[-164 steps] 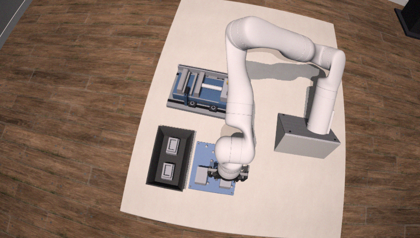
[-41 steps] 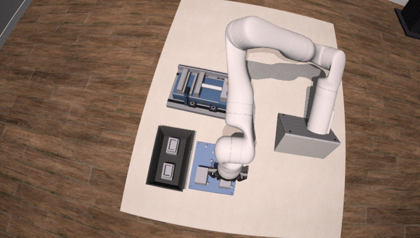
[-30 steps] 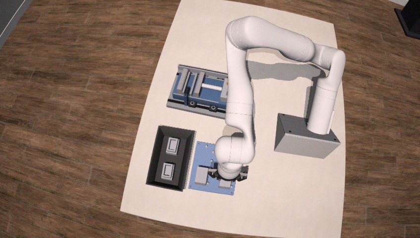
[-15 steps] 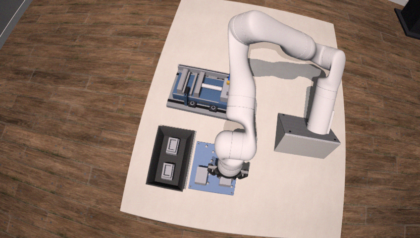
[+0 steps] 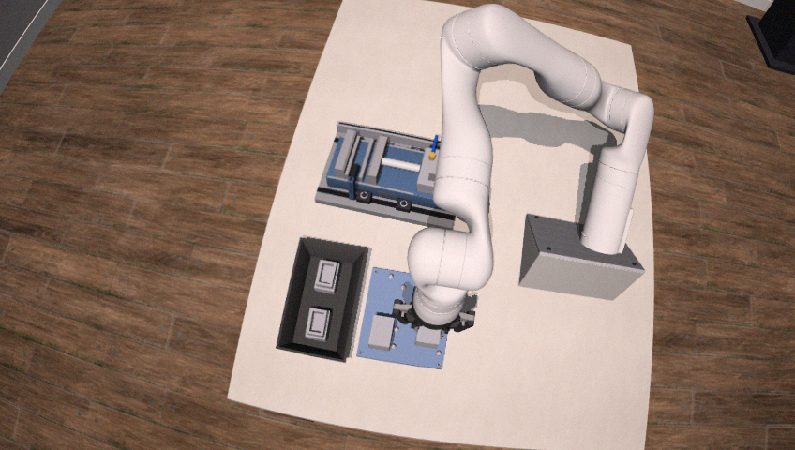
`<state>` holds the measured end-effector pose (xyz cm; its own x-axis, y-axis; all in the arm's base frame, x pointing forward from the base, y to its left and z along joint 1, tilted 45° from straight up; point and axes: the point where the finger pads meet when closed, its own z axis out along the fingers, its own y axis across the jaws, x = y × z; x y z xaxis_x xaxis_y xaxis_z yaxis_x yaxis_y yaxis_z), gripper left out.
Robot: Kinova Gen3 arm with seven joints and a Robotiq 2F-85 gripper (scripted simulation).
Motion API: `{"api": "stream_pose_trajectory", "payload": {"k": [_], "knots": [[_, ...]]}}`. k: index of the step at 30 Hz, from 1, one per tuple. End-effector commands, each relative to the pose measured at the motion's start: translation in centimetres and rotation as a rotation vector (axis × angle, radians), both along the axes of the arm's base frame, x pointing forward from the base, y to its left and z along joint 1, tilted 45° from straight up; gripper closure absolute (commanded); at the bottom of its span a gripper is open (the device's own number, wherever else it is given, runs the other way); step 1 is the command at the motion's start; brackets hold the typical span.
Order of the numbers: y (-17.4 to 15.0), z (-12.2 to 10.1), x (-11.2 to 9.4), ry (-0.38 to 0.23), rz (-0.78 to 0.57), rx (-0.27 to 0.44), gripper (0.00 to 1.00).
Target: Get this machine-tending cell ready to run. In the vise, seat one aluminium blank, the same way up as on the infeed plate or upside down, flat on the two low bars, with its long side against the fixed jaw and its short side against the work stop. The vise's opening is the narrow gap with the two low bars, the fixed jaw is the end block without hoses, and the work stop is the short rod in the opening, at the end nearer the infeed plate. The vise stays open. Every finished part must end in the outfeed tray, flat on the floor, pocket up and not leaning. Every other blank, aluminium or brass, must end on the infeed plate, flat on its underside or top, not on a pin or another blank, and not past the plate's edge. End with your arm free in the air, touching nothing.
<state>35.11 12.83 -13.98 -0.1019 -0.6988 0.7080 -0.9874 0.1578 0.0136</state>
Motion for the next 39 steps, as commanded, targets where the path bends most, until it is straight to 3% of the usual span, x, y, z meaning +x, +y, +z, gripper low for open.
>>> {"api": "stream_pose_trajectory", "payload": {"k": [1, 17, 21, 23, 25, 31, 39], "knots": [[1.2, 1.1, 0.2, 0.002, 0.008, 0.004, 1.00], [1.4, 2.0, 0.6, 0.005, 0.009, 0.004, 1.00], [-0.3, 3.9, 2.9, 0.003, 0.008, 0.013, 1.00], [-0.3, 3.9, 2.9, 0.003, 0.008, 0.013, 1.00], [-1.7, 5.5, 4.9, -0.002, 0.005, 0.021, 1.00], [-4.3, 8.3, 7.7, -0.009, 0.004, 0.029, 1.00], [-8.1, 11.7, 10.6, -0.018, 0.000, 0.033, 1.00]]}}
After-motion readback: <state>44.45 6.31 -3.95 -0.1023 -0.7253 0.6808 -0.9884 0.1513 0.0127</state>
